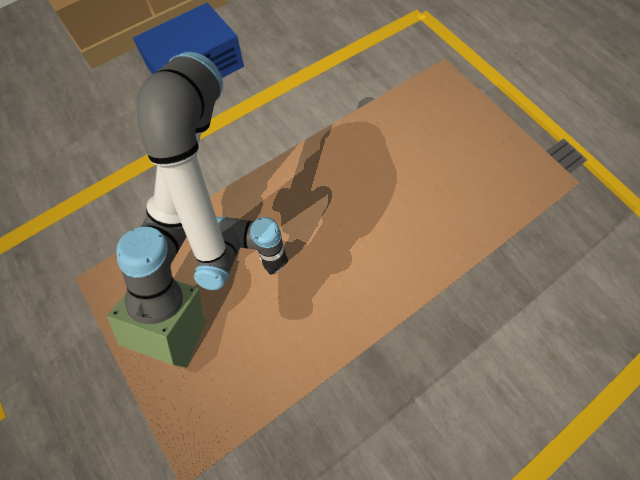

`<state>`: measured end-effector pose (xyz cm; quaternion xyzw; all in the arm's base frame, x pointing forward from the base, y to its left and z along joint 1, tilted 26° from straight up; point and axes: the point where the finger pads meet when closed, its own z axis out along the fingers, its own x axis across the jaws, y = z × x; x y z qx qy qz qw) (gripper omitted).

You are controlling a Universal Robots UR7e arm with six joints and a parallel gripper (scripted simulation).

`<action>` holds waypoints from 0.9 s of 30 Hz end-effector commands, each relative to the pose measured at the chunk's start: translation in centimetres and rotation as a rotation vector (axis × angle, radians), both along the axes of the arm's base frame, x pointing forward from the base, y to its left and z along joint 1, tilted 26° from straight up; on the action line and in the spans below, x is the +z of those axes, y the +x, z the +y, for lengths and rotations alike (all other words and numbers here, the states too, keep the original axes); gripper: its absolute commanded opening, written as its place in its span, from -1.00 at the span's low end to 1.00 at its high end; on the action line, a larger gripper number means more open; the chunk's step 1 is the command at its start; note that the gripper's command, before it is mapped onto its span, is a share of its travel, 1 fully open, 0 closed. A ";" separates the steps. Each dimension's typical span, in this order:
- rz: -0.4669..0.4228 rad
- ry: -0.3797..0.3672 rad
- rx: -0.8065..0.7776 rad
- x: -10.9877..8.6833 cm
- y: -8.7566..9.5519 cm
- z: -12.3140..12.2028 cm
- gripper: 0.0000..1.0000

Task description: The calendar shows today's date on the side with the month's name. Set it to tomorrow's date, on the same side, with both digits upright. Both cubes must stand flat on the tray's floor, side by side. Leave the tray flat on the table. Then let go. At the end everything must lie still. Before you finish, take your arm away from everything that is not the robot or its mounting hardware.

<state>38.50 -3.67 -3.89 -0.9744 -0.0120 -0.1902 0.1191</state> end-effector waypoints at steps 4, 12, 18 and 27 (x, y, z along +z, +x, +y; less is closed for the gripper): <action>-0.001 -0.002 0.003 0.0 0.1 0.0 0.14; -0.001 -0.002 0.003 0.0 0.1 0.0 0.14; -0.001 -0.002 0.003 -0.1 0.2 0.0 0.14; -0.001 -0.002 0.003 -0.3 0.3 0.0 0.14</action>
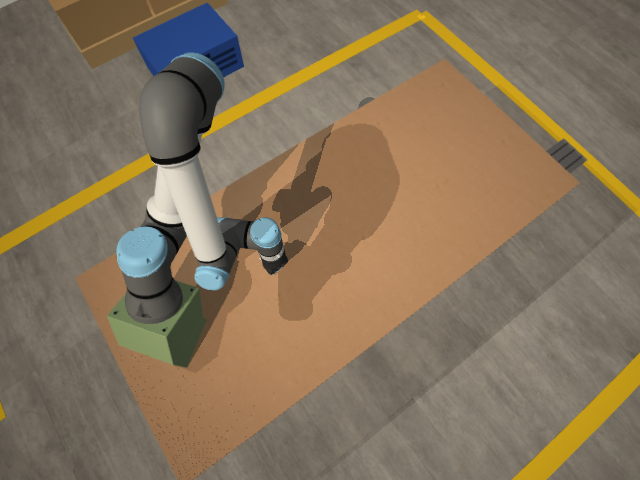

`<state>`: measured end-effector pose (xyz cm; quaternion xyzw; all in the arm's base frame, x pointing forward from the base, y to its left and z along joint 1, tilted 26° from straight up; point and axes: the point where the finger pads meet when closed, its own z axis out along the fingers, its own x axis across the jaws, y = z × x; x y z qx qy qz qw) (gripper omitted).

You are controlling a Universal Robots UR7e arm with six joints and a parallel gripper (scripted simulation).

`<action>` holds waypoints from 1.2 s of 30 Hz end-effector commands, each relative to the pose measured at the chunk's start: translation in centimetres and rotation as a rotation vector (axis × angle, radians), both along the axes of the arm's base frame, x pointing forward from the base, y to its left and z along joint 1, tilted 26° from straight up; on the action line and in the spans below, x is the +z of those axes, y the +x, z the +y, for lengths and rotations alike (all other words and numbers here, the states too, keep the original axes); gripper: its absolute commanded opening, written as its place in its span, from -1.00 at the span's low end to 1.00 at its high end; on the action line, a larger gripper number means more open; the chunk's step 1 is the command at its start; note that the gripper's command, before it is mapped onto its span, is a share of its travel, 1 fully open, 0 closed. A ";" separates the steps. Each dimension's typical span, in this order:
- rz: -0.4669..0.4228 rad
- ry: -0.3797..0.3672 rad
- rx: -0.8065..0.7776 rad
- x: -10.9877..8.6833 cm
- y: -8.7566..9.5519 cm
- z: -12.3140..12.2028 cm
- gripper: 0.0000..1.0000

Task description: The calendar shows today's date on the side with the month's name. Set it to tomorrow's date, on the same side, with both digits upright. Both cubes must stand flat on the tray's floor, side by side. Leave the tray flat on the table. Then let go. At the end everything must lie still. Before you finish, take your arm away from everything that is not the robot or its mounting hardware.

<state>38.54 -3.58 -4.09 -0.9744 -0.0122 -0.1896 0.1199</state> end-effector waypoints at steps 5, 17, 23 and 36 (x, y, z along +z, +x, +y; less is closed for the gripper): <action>-0.002 -0.003 0.002 -0.3 0.3 0.0 0.14; -0.002 -0.003 0.002 -0.7 0.5 0.1 0.14; -0.002 -0.003 0.002 -0.7 0.5 0.1 0.14; -0.003 -0.004 0.002 -0.7 0.5 0.1 0.14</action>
